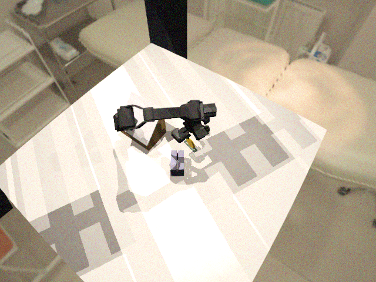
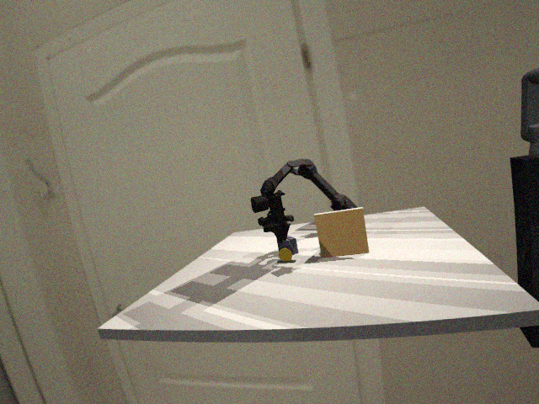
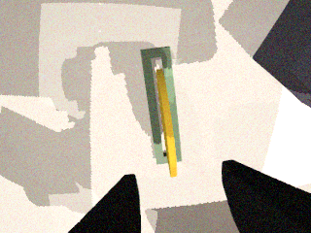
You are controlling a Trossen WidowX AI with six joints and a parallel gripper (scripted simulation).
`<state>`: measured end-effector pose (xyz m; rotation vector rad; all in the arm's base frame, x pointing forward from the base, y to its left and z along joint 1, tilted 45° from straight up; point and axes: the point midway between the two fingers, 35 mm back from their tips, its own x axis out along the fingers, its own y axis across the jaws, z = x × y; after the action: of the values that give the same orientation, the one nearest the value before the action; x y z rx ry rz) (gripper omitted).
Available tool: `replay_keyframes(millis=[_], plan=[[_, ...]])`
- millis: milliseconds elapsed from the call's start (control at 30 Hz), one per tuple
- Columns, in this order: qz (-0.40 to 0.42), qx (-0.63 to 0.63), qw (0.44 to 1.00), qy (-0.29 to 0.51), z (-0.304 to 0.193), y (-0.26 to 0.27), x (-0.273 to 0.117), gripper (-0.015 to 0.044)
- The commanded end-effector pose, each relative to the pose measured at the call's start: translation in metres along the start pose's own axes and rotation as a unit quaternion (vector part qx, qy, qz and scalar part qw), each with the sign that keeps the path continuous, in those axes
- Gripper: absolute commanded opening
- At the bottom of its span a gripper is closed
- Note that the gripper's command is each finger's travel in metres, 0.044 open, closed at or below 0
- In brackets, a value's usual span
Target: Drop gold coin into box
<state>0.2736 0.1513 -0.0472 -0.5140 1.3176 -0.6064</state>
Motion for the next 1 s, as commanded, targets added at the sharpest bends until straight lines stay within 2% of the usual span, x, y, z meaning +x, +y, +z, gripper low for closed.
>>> replay_keyframes(millis=[0,967], plan=[[-0.003,-0.002,1.000,-0.002,-0.001,0.000,0.013,0.0161],[-0.003,-0.002,1.000,-0.003,0.001,0.001,0.054,0.0161]])
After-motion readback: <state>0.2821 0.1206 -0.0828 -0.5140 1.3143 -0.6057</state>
